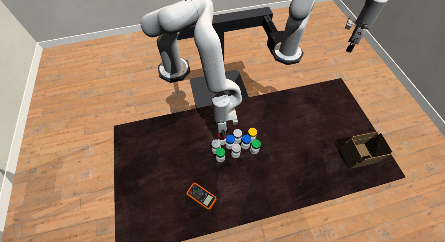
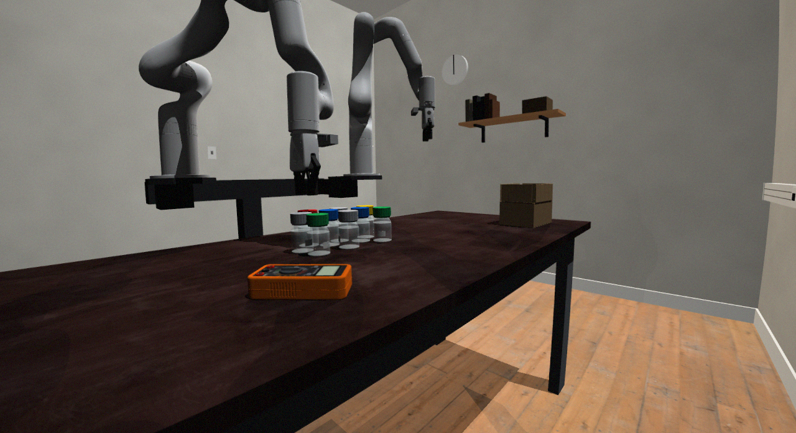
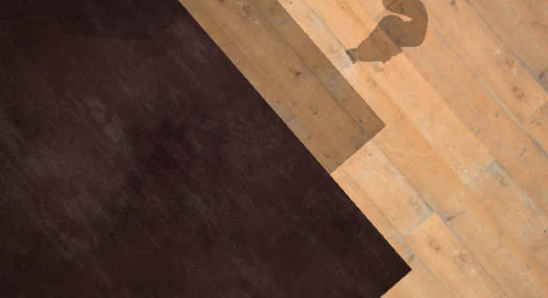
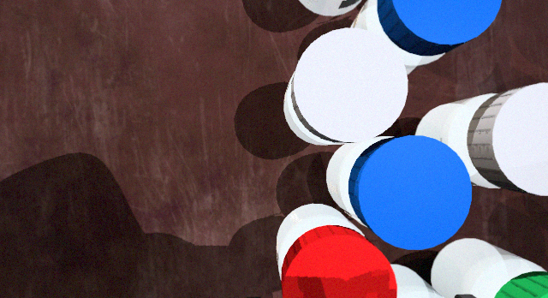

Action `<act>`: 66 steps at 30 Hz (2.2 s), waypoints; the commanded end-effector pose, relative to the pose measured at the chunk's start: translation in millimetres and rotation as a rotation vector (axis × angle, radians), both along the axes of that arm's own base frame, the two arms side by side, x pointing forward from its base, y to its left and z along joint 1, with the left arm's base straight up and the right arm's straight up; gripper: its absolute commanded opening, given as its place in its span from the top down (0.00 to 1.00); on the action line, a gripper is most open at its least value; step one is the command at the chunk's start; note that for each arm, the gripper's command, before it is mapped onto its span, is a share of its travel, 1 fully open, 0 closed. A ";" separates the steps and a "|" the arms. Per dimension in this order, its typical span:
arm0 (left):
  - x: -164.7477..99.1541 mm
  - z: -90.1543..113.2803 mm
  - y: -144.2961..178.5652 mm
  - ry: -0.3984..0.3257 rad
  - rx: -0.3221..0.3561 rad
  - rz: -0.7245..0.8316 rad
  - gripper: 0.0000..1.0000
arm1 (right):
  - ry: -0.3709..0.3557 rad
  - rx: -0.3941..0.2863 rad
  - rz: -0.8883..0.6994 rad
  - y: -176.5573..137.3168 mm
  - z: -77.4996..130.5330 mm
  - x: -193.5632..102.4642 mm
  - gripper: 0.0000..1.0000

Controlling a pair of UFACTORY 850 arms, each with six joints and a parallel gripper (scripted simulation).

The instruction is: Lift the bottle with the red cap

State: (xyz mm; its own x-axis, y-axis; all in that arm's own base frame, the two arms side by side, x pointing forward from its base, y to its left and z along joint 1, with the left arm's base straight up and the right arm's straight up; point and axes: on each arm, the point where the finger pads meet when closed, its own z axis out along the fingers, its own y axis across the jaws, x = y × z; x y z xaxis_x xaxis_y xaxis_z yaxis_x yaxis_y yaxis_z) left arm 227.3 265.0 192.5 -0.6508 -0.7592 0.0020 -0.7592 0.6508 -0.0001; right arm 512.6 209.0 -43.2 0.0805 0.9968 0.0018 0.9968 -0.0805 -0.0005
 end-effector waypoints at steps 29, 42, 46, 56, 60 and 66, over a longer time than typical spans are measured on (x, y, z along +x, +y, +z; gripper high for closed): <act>0.6 0.7 0.7 -0.001 0.002 0.000 0.00 | -0.002 -0.001 0.000 0.8 -60.7 2.7 0.24; 0.6 0.7 0.7 -0.001 0.002 0.000 0.00 | -0.002 -0.001 0.000 0.7 -72.7 2.4 0.24; 0.6 0.7 0.7 -0.001 0.002 0.000 0.00 | -0.002 -0.001 0.000 0.7 -72.7 2.4 0.24; 0.6 0.7 0.7 -0.001 0.002 0.000 0.00 | -0.002 -0.001 0.000 0.7 -72.7 2.4 0.45; 0.6 0.7 0.7 -0.001 0.002 0.000 0.00 | -0.002 -0.001 0.000 0.7 -72.7 2.4 0.45; 0.6 0.7 0.7 -0.001 0.002 0.000 0.00 | -0.002 -0.001 0.000 0.7 -72.7 2.4 0.45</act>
State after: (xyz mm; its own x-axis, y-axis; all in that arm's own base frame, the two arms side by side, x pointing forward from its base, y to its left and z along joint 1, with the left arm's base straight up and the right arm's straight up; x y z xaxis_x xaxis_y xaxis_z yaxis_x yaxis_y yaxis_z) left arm 227.3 265.0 192.5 -0.6508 -0.7592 0.0020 -0.7592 0.6508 -0.0001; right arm 514.1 209.3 -116.7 0.0809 0.9967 0.0001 0.9967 -0.0809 0.0002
